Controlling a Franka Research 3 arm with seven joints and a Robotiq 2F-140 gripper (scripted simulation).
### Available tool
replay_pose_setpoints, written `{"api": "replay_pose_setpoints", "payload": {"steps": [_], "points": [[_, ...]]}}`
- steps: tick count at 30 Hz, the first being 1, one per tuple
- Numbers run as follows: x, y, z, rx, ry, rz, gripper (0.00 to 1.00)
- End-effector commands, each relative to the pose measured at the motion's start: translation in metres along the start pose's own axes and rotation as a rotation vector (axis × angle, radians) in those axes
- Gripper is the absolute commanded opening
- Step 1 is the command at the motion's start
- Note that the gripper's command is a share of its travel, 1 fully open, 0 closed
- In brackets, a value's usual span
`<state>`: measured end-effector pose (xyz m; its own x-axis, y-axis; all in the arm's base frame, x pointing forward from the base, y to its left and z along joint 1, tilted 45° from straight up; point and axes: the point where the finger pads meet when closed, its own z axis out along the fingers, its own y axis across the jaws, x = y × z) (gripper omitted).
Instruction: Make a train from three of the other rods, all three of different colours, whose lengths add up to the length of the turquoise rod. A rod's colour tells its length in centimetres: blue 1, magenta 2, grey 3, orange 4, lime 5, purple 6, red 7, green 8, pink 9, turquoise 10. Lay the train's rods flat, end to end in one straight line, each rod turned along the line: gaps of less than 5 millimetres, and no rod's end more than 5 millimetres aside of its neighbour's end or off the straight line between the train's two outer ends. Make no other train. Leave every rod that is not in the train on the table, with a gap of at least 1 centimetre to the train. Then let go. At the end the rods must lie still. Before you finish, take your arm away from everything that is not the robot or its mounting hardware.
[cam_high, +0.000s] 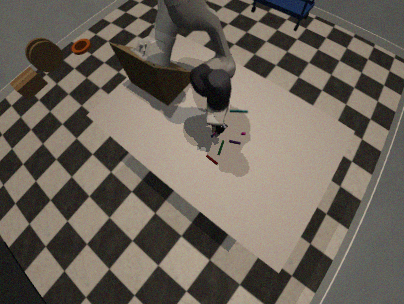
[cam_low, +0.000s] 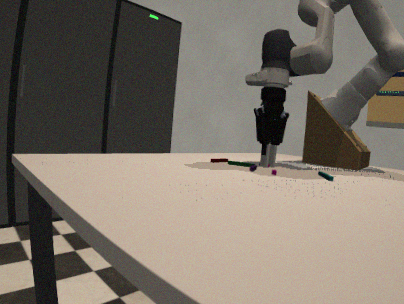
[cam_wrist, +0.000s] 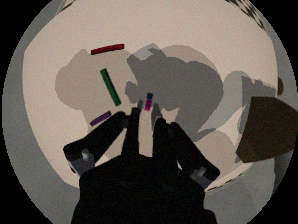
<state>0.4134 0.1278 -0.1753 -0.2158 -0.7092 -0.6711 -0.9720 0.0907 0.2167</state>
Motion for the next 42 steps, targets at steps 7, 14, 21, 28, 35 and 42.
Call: {"api": "replay_pose_setpoints", "payload": {"steps": [7,14,21,28,35,42], "points": [[0.001,-0.001,-0.002,0.003,0.0,0.006,0.15],[0.001,-0.001,-0.017,0.003,0.0,0.006,0.15],[0.001,-0.001,-0.054,0.003,0.0,0.006,0.15],[0.001,-0.001,-0.081,0.003,0.0,0.006,0.15],[0.001,-0.001,-0.089,0.003,0.0,0.006,0.15],[0.001,-0.001,-0.089,0.003,0.0,0.006,1.0]]}}
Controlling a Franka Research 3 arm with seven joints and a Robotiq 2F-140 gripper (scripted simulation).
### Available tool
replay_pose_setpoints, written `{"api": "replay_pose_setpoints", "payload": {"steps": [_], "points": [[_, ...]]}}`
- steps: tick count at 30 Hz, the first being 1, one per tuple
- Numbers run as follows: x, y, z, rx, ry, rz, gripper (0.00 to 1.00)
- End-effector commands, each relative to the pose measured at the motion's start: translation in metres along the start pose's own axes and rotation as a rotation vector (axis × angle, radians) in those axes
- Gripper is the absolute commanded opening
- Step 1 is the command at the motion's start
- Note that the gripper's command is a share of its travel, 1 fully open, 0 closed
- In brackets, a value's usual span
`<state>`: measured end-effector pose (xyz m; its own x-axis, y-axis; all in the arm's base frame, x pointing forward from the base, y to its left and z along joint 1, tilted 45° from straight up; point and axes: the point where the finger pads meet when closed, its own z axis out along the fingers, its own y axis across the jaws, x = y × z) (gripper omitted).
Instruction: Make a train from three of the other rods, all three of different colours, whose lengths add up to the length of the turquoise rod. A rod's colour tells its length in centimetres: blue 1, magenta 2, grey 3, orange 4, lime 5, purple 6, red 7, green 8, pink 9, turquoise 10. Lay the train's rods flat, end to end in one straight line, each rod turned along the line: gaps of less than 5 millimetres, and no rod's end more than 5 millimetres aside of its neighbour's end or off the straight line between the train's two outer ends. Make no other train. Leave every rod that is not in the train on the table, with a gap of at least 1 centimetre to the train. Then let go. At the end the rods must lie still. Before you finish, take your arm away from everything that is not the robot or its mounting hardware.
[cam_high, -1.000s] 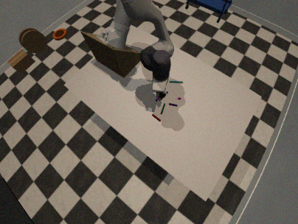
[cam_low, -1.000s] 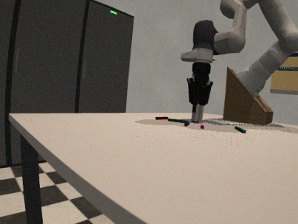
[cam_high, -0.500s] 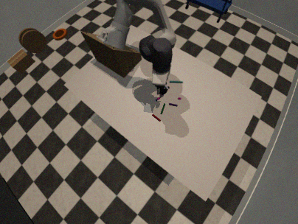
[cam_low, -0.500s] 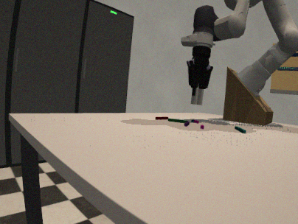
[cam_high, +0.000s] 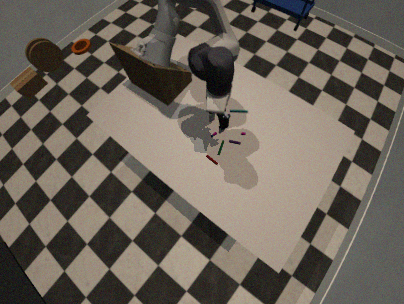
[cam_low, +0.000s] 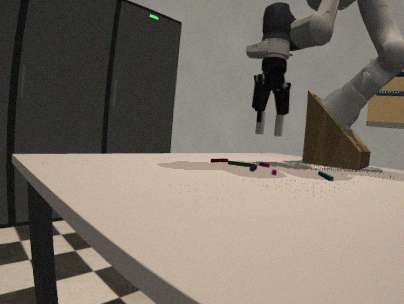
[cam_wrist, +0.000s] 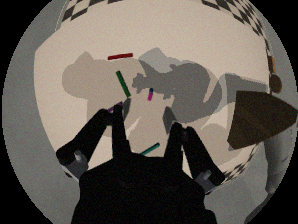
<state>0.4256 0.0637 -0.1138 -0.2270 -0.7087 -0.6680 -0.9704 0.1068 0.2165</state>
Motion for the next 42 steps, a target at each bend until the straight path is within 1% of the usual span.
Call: {"api": "replay_pose_setpoints", "payload": {"steps": [1,16,18,19,21,22,36,38,39,42], "points": [[-0.001,0.003,0.0,-0.008,-0.001,-0.006,1.0],[0.0,0.003,0.0,-0.009,-0.001,-0.018,1.0],[0.003,-0.002,0.001,-0.012,-0.001,-0.089,1.0],[0.006,-0.006,0.002,-0.014,0.0,-0.156,1.0],[0.006,-0.006,0.002,-0.014,0.0,-0.156,1.0],[0.01,-0.01,0.003,-0.017,-0.001,-0.224,1.0],[0.023,-0.025,0.007,-0.024,-0.003,-0.483,1.0],[0.023,-0.025,0.007,-0.024,-0.003,-0.483,1.0],[0.026,-0.028,0.007,-0.025,-0.003,-0.53,1.0],[0.028,-0.031,0.008,-0.026,-0.004,-0.584,1.0]]}}
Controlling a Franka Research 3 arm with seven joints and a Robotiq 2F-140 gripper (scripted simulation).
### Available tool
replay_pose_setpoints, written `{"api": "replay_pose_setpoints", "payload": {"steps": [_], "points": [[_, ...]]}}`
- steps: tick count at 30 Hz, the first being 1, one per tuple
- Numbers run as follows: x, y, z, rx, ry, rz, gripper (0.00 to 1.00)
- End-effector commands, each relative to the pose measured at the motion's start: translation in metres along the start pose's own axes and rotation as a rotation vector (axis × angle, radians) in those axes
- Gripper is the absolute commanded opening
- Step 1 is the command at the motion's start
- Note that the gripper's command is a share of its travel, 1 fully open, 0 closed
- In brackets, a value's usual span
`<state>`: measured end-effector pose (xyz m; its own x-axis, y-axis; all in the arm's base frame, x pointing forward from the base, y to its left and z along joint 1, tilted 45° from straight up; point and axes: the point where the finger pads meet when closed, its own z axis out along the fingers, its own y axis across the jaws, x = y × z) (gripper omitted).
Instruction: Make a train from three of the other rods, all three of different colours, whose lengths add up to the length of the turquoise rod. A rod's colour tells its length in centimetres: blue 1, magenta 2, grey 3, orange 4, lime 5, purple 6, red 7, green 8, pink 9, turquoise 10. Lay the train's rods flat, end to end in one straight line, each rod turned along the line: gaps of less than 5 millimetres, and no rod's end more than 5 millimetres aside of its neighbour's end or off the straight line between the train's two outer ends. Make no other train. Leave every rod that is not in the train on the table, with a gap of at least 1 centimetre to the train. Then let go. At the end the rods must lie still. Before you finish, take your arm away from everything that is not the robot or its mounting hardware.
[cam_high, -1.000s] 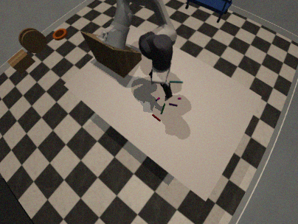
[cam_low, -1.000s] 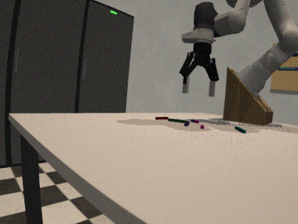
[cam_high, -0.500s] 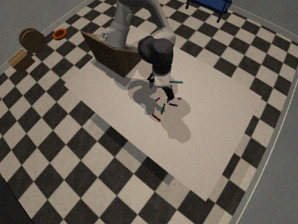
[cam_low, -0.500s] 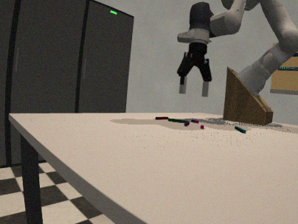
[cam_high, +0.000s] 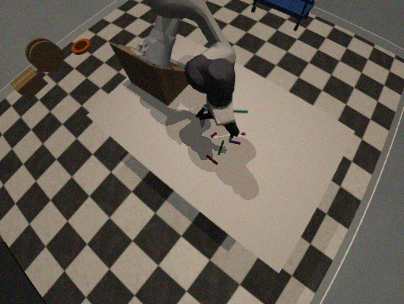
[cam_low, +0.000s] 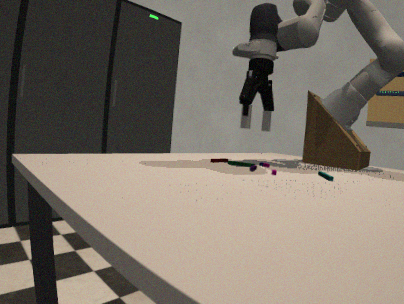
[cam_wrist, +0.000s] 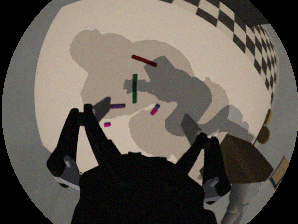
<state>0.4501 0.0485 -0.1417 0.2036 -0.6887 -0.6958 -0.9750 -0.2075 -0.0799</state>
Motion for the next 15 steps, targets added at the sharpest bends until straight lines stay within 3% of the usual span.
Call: {"api": "replay_pose_setpoints", "payload": {"steps": [1,15], "points": [[0.005,0.002,0.001,-0.017,-0.011,-0.166,1.0],[0.022,-0.005,0.004,-0.017,-0.014,-0.402,1.0]]}}
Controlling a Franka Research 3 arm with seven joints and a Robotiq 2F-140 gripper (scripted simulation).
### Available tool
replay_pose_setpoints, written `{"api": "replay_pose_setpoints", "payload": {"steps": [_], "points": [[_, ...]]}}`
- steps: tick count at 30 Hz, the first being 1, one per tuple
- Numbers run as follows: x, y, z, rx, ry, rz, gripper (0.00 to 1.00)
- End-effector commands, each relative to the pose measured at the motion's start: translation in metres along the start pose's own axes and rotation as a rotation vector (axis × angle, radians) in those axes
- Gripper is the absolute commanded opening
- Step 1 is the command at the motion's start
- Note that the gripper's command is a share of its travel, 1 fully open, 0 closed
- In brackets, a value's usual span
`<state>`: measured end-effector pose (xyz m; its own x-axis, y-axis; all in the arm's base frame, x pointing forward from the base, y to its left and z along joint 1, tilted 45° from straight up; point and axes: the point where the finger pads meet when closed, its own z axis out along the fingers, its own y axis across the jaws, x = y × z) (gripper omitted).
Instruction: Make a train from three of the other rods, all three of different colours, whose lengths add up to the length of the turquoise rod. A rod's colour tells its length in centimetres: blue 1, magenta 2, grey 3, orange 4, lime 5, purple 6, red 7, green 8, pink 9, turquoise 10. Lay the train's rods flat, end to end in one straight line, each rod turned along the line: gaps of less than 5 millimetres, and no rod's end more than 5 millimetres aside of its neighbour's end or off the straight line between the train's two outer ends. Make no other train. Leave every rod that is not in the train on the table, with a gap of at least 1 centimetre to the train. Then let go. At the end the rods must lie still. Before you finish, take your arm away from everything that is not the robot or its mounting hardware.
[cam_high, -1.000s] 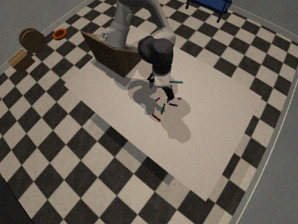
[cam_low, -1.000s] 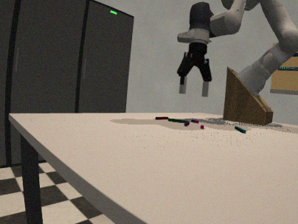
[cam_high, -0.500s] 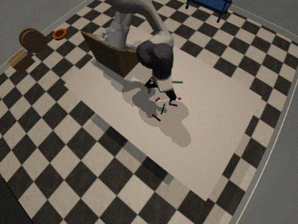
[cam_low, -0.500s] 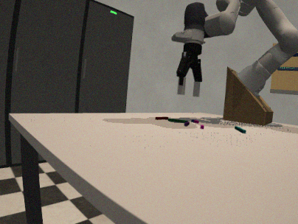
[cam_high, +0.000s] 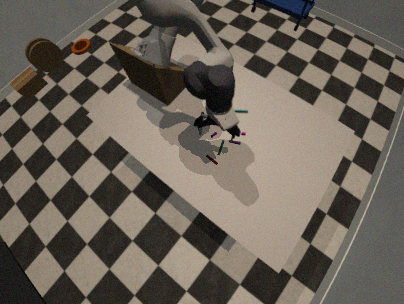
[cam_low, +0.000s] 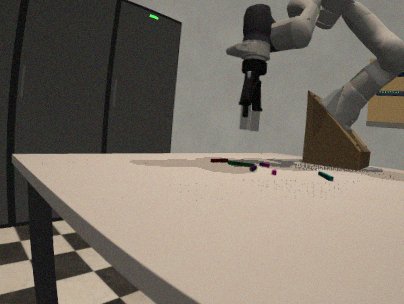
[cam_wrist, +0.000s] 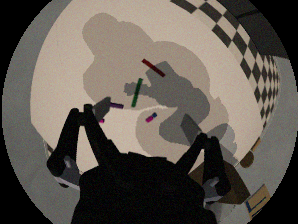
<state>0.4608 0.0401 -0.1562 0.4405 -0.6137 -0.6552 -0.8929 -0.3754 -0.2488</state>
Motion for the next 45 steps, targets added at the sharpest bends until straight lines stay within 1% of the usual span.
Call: {"api": "replay_pose_setpoints", "payload": {"steps": [1,13,15,16,30,32,33,45], "points": [[0.005,0.003,0.001,-0.012,-0.014,-0.166,1.0],[0.021,0.001,0.003,-0.01,-0.016,-0.364,1.0],[0.021,0.001,0.003,-0.01,-0.016,-0.364,1.0],[0.024,0.001,0.004,-0.01,-0.016,-0.408,1.0],[0.042,-0.001,0.007,-0.006,-0.015,-0.629,1.0],[0.042,-0.001,0.007,-0.006,-0.015,-0.629,1.0],[0.045,-0.001,0.007,-0.005,-0.014,-0.672,1.0],[0.06,-0.002,0.009,0.0,-0.011,-0.856,1.0]]}}
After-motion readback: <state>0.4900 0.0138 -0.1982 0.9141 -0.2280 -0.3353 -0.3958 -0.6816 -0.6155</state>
